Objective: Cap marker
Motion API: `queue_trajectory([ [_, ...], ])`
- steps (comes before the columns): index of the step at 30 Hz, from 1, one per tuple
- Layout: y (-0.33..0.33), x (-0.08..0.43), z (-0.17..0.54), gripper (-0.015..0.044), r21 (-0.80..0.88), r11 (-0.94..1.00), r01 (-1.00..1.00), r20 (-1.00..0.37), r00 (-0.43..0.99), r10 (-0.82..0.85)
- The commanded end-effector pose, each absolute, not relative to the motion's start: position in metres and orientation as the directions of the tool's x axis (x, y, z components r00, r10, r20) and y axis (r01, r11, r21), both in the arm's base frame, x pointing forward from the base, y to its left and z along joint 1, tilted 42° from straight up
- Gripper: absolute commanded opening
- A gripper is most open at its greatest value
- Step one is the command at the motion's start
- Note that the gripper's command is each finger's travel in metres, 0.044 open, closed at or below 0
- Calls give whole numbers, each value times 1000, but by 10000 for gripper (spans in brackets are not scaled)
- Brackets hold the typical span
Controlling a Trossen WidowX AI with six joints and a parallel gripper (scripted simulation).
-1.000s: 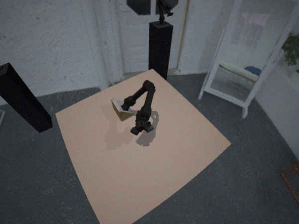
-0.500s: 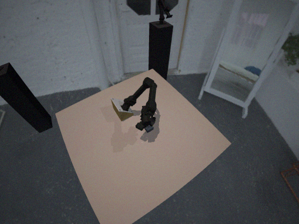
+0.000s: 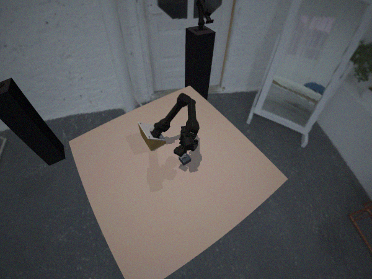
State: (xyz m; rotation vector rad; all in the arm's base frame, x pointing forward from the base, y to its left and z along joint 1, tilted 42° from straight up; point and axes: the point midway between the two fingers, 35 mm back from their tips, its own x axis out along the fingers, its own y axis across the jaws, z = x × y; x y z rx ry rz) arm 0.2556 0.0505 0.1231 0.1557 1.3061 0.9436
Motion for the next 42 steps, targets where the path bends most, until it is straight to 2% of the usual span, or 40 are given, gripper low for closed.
queue_trajectory([
  [1,53,253,125,0,598,633,-492,-742,-41,669],
  [42,92,250,83,0,598,632,-493,-741,-40,670],
])
